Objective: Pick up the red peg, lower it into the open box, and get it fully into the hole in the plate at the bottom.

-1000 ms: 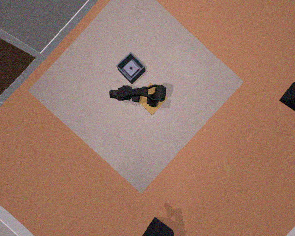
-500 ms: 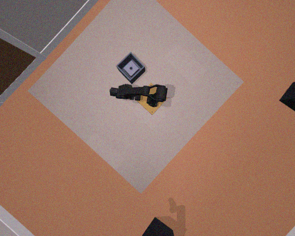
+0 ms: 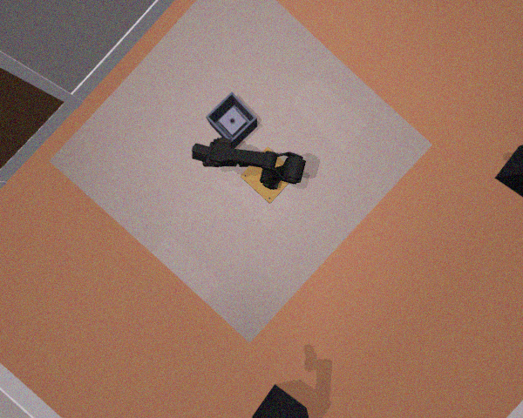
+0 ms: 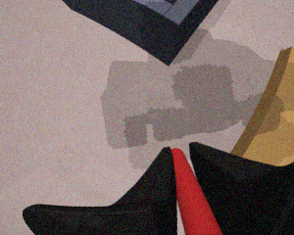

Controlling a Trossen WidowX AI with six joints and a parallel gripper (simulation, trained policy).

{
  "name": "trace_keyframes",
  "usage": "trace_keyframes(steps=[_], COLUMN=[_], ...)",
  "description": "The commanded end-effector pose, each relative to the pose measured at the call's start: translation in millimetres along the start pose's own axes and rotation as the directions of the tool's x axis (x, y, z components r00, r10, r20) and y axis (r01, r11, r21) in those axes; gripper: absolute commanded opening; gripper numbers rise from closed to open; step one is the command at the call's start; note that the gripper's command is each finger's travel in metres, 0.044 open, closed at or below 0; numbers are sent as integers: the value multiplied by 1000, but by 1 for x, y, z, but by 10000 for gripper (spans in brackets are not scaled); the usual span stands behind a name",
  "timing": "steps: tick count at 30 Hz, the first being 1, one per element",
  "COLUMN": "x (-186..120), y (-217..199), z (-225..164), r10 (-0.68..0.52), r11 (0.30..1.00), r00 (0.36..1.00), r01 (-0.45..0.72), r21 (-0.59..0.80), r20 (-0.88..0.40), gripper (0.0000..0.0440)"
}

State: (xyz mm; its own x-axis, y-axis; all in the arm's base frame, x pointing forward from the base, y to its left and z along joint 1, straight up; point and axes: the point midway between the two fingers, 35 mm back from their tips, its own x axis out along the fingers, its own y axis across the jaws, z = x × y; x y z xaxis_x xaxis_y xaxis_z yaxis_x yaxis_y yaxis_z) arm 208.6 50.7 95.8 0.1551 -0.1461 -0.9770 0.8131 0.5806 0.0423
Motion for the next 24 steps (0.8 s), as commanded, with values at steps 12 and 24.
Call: trace_keyframes(steps=[12,24], x=[-29,-26], y=[1,-4], z=[58,109], r10=[12,0], r11=[1000,997], r00=[997,993], r01=[-13,-9], r21=[11,75], r20=[82,120], gripper=[0,0])
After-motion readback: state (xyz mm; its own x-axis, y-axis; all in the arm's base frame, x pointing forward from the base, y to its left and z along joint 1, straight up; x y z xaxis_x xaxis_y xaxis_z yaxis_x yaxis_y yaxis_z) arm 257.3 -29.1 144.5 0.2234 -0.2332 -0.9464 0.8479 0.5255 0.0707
